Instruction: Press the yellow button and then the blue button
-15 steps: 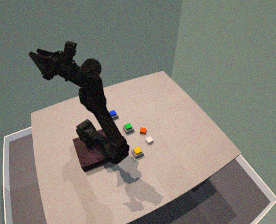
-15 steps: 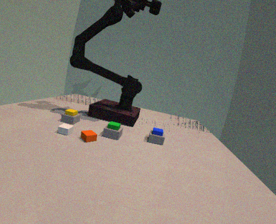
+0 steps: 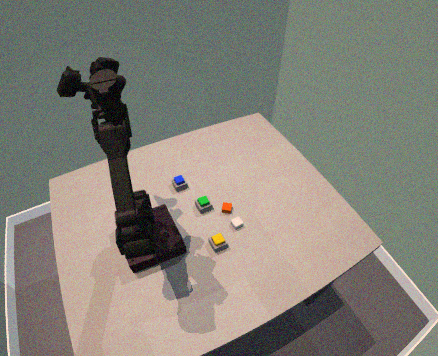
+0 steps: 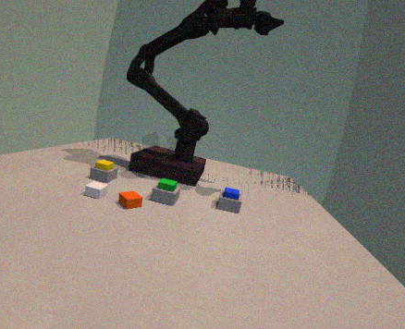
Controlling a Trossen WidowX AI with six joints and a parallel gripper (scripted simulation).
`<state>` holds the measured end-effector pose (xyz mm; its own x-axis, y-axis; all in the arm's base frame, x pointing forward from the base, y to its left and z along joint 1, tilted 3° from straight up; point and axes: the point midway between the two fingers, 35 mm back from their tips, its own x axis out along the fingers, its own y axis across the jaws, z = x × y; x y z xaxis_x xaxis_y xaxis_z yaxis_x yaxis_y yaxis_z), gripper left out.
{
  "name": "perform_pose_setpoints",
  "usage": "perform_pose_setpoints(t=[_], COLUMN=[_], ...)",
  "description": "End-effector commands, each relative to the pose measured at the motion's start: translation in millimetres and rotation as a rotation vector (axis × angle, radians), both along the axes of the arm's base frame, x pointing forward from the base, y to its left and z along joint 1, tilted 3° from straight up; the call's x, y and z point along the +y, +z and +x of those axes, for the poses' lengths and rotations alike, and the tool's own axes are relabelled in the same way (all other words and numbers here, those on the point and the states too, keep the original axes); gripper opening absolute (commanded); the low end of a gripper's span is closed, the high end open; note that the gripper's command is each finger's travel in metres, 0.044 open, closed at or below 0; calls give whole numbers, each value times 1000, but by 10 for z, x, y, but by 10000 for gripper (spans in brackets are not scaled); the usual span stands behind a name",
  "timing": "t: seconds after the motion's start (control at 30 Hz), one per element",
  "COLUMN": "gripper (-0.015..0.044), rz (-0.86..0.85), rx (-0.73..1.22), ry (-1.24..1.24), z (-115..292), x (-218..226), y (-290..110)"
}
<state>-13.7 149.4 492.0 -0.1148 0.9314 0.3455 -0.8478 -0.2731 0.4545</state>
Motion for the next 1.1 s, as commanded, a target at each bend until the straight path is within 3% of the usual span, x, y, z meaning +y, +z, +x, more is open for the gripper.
perform_pose_setpoints(t=[0.0,0.27,0.57,0.8,1.07], gripper=[400,400,400,400,400], rz=[-156,-538,-1020,-1371,-1635], rx=[-29,-21,138,392,790], ry=[-272,-742,-1095,-1193,-1093], z=[576,1873,2910,3061,2519], x=[326,316,-671,-1772,-2883], y=[-277,-1011,-1957,-2676,-3379])
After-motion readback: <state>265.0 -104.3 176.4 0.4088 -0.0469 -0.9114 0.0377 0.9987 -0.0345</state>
